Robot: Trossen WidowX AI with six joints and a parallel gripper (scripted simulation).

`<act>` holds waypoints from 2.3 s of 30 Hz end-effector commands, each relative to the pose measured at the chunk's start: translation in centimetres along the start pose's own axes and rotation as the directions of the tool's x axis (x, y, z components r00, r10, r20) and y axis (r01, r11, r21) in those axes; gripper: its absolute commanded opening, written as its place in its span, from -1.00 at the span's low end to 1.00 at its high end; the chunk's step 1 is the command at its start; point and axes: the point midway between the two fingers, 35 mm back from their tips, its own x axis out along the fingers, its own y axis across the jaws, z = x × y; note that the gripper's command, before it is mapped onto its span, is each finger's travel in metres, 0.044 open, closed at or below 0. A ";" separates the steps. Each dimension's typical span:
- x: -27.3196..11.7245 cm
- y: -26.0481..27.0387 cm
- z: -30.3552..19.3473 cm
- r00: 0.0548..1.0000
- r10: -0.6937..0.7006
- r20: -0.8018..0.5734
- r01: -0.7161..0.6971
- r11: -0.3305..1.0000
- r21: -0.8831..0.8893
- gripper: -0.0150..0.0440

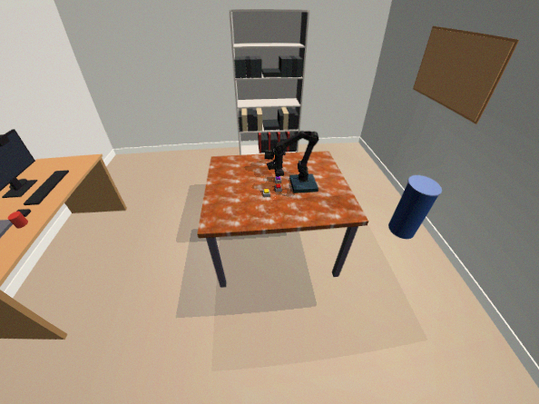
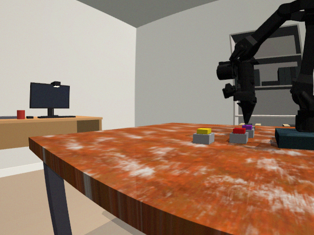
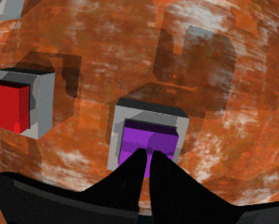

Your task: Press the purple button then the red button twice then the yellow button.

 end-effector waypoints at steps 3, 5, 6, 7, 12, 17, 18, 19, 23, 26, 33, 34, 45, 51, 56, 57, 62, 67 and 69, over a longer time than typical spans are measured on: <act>1.2 0.0 -0.3 1.000 -0.002 -0.012 0.002 1.000 0.004 -0.42; 1.4 0.0 -0.3 1.000 -0.002 -0.013 0.002 1.000 0.004 -0.42; 1.5 0.0 -0.3 1.000 -0.002 -0.013 0.002 1.000 0.004 -0.42; 1.5 0.0 -0.3 1.000 -0.002 -0.013 0.002 1.000 0.004 -0.42; 1.5 0.0 -0.3 1.000 -0.002 -0.013 0.002 1.000 0.004 -0.42; 1.5 0.0 -0.3 1.000 -0.002 -0.013 0.002 1.000 0.004 -0.42; 1.5 0.0 -0.3 1.000 -0.002 -0.013 0.002 1.000 0.004 -0.42; 1.5 0.0 -0.3 1.000 -0.002 -0.013 0.002 1.000 0.004 -0.42; 1.5 0.0 -0.3 1.000 -0.002 -0.013 0.002 1.000 0.004 -0.42; 1.1 0.0 -0.1 1.000 0.000 -0.004 0.000 1.000 0.000 -0.42; -2.2 0.0 -0.2 1.000 -0.002 -0.012 0.002 1.000 0.004 -0.42; -2.7 0.0 -0.1 1.000 -0.002 -0.012 0.002 1.000 0.004 -0.42; -8.1 1.2 0.3 1.000 0.000 -0.012 0.000 1.000 0.004 -0.42; -8.2 7.0 1.2 1.000 0.006 -0.011 -0.006 1.000 0.004 -0.42; -8.2 10.4 1.0 1.000 0.010 -0.011 -0.010 1.000 0.004 -0.42; -8.2 10.4 1.0 1.000 0.010 -0.011 -0.010 1.000 0.004 -0.42; -5.1 10.5 1.2 1.000 0.010 -0.011 -0.010 1.000 0.004 -0.42; -2.0 10.5 0.9 1.000 0.010 -0.011 -0.010 1.000 0.004 -0.42; -2.0 10.5 0.9 1.000 0.010 -0.011 -0.010 1.000 0.004 -0.42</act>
